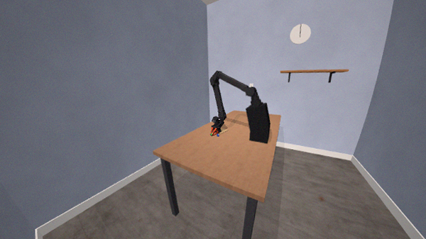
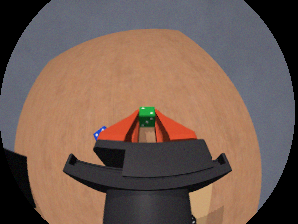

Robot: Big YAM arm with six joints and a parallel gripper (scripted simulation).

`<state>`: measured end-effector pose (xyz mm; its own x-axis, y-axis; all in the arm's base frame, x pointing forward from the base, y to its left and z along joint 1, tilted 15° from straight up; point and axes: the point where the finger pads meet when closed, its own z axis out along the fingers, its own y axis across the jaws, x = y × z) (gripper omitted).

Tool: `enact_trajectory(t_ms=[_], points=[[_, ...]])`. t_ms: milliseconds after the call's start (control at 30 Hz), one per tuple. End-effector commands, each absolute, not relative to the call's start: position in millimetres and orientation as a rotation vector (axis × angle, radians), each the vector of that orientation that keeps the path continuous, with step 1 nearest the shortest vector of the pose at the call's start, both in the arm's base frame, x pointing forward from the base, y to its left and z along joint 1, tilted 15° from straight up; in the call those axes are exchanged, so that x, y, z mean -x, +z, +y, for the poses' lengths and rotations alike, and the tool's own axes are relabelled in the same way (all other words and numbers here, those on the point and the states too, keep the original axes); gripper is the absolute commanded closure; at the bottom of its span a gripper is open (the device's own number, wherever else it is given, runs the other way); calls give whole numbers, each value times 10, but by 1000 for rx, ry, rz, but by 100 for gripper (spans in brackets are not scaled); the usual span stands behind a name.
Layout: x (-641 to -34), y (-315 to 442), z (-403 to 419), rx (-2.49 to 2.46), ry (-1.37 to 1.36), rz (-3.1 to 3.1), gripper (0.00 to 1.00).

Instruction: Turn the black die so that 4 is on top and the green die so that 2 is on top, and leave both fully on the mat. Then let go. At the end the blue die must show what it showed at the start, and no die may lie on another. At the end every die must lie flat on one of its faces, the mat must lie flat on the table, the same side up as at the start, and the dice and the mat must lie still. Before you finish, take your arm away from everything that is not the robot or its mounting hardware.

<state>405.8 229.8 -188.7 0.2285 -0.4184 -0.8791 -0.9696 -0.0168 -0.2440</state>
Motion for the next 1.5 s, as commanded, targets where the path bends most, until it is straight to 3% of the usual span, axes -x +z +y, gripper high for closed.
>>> enact_trajectory(t_ms=[0,933,1467], points=[[-4108,-1822,2337,1591,752,1319,86],[-4108,-1822,2337,1591,752,1318,86],[-4108,-1822,2337,1591,752,1318,67]])
